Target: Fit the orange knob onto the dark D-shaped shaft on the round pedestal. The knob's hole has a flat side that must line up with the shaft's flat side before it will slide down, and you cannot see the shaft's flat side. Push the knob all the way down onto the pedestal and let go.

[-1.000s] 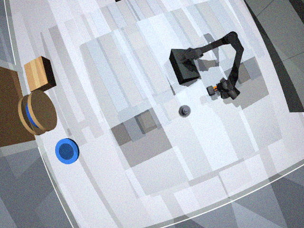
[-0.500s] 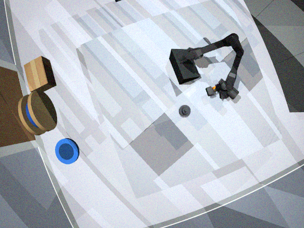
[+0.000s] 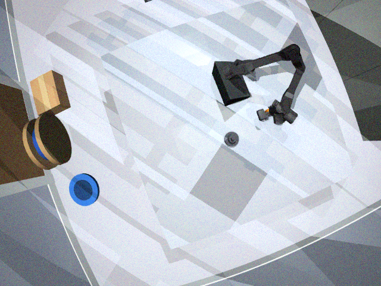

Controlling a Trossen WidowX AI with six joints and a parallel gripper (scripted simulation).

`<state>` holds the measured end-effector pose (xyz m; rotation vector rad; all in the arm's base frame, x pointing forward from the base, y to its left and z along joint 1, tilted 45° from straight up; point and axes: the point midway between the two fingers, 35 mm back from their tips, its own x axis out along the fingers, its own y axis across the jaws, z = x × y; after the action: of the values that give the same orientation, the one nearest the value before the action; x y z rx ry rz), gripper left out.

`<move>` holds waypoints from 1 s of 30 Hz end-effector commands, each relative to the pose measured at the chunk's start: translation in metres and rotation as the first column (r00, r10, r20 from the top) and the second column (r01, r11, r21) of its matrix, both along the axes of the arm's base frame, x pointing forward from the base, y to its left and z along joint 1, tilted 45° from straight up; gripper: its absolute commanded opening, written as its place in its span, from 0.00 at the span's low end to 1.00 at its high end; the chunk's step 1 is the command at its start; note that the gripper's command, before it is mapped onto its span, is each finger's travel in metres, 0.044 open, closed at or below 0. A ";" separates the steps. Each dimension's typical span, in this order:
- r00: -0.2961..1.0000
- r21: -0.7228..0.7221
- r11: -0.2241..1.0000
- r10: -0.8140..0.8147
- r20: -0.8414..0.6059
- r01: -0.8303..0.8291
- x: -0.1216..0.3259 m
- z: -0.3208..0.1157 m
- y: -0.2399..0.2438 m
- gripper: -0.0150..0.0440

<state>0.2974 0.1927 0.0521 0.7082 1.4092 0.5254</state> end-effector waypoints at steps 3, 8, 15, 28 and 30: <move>1.000 -0.004 1.000 -0.005 -0.002 0.005 0.000 -0.005 0.003 0.91; 1.000 -0.004 1.000 -0.005 -0.002 0.005 0.000 -0.005 0.003 0.69; 1.000 -0.004 1.000 -0.005 -0.002 0.005 0.000 -0.005 0.003 0.48; 0.997 0.005 0.999 -0.046 0.066 0.046 0.016 0.021 -0.022 0.25; 0.997 -0.001 0.999 -0.042 0.062 0.043 0.015 0.025 -0.029 0.25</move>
<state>0.3094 0.1760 0.0665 0.7160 1.3475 0.5092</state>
